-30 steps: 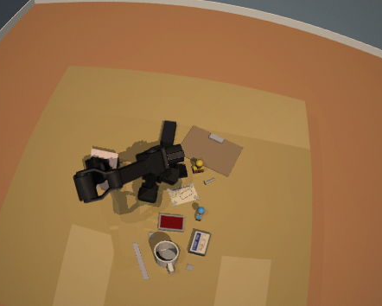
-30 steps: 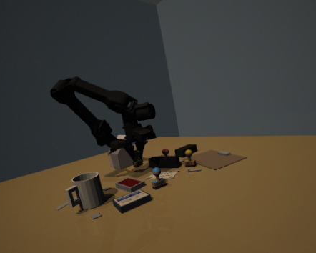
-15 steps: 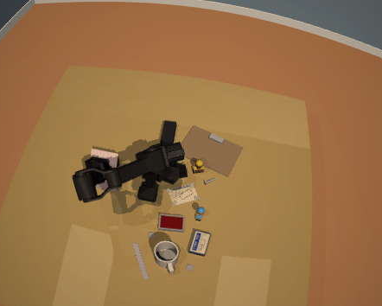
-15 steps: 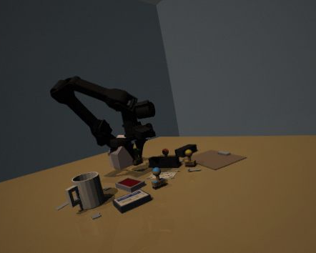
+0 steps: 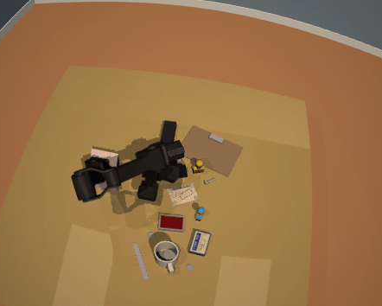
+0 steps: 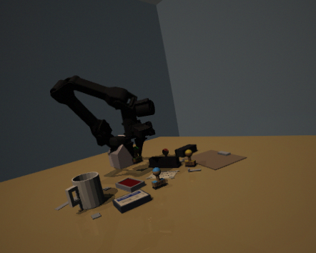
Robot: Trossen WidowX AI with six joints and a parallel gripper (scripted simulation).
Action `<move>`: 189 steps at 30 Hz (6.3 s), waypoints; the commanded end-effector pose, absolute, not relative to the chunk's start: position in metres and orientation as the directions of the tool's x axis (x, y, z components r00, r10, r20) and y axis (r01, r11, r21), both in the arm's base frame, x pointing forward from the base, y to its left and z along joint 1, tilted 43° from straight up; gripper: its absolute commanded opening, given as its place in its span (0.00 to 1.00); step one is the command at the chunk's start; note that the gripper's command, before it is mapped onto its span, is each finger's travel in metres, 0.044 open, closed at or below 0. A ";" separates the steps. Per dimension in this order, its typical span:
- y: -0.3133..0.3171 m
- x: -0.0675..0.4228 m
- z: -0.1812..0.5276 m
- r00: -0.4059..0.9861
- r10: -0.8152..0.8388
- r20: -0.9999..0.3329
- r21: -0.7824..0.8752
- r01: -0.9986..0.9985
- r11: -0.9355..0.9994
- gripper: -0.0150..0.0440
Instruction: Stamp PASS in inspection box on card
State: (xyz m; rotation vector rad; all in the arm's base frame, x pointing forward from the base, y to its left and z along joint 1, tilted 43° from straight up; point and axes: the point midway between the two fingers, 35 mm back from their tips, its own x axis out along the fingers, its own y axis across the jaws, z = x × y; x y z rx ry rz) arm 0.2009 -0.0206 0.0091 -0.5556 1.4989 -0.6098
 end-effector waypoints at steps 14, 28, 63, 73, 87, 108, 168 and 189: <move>-0.014 0.202 0.016 -0.018 -0.674 -0.738 -0.674 0.035 0.738 0.25; -0.010 0.201 0.021 -0.018 -0.674 -0.738 -0.675 0.035 0.737 0.25; -0.060 0.276 0.083 -0.013 -0.670 -0.742 -0.670 0.037 0.741 0.25; -0.082 0.289 0.101 -0.015 -0.678 -0.734 -0.679 0.039 0.734 0.25; -0.087 0.289 0.096 -0.015 -0.678 -0.735 -0.678 0.039 0.734 0.25; -0.097 0.290 0.085 -0.015 -0.678 -0.735 -0.678 0.041 0.734 0.25; -0.120 0.288 0.062 -0.015 -0.679 -0.734 -0.679 0.054 0.732 0.25; -0.123 0.288 0.060 -0.015 -0.680 -0.733 -0.679 0.054 0.732 0.25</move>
